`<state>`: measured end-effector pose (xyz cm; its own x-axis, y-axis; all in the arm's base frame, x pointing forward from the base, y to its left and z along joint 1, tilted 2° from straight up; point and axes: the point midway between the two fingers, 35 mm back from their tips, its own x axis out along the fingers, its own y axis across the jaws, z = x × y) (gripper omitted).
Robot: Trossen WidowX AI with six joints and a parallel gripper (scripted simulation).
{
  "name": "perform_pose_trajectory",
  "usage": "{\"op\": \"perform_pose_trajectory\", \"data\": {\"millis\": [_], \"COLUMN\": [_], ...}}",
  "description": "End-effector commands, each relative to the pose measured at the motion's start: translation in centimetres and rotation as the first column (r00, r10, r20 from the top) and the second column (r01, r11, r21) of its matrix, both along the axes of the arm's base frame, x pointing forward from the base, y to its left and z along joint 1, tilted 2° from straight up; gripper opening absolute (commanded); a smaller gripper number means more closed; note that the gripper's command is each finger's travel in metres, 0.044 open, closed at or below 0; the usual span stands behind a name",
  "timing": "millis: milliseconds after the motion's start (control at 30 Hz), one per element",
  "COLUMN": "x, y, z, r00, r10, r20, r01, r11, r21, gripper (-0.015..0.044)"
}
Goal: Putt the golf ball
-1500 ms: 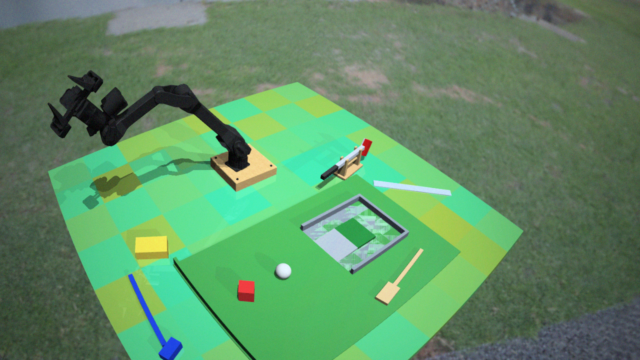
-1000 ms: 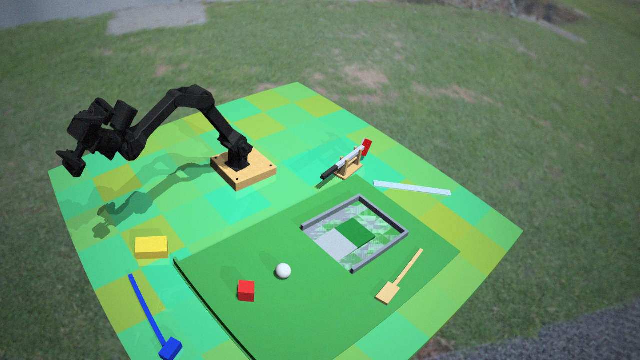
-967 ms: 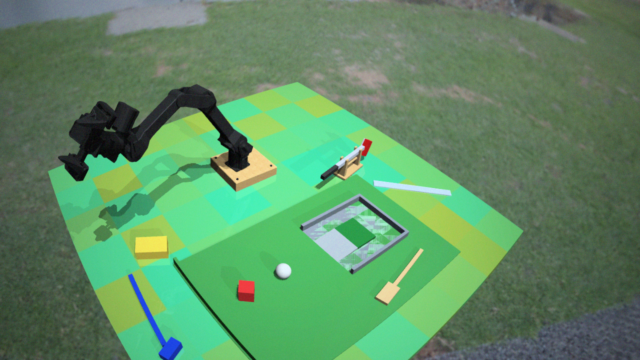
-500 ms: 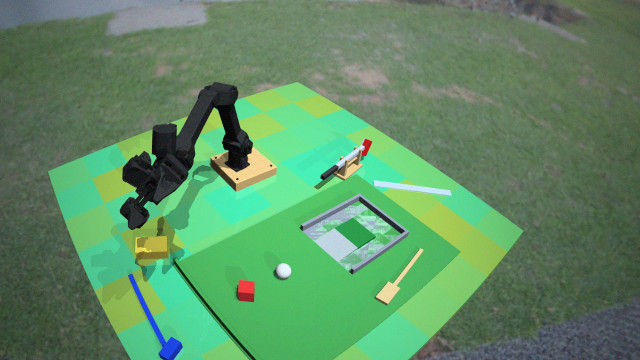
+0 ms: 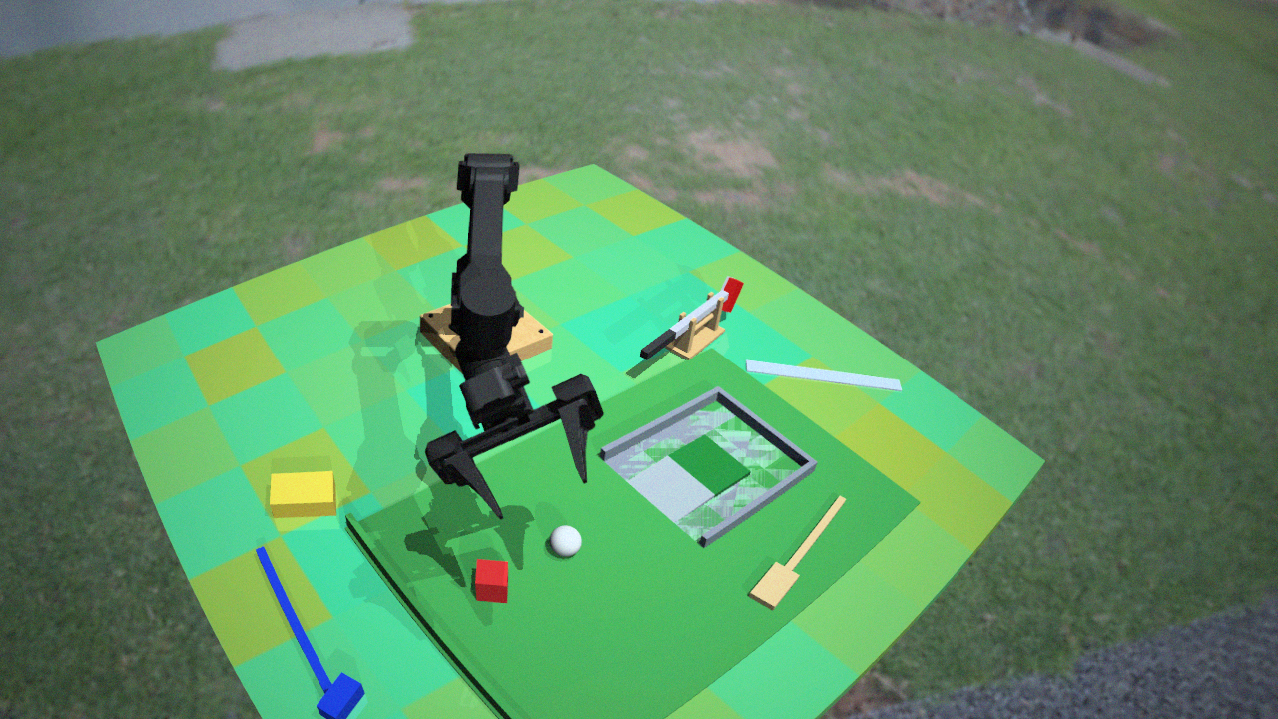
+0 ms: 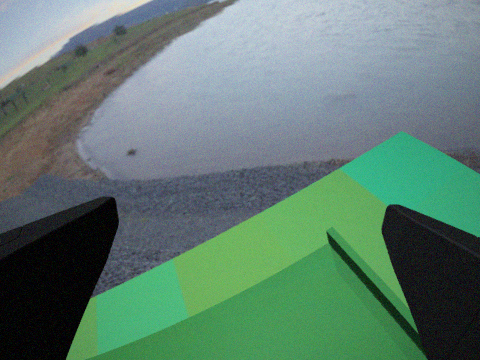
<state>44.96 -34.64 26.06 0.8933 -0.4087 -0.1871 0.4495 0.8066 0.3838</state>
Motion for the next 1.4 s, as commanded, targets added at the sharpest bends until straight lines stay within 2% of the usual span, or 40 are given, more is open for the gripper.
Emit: {"op": "perform_pose_trajectory", "data": {"millis": [0, 200, 400, 533, 733, 900, 1100, 1167, 1367], "x": [1.4, 3.0, 2.8, 1.2, -3.6, -9.4, -17.7, -18.7, -18.9], "y": [3.9, 13.5, 23.6, 30.2, 39.3, 45.5, 50.3, 50.4, 50.2], "z": [-1.6, -4.5, -7.5, -9.4, -11.9, -13.5, -14.6, -14.7, -14.7], "r00": [0.989, 0.902, 0.707, 0.523, 0.189, -0.107, -0.401, -0.424, -0.427], "r10": [0.084, 0.273, 0.459, 0.545, 0.579, 0.496, 0.271, 0.242, 0.239], "r20": [-0.123, -0.334, -0.537, -0.656, -0.793, -0.862, -0.875, -0.872, -0.872], "r01": [-0.093, -0.328, -0.611, -0.784, -0.966, -0.992, -0.825, -0.796, -0.793], "r11": [0.994, 0.937, 0.780, 0.609, 0.254, -0.107, -0.523, -0.560, -0.563], "r21": [-0.063, -0.121, -0.137, -0.119, -0.044, 0.061, 0.216, 0.232, 0.233], "gripper": [0.0440, 0.0440, 0.0440, 0.0440, 0.0440, 0.0440, 0.0440, 0.0440, 0.0440]}}
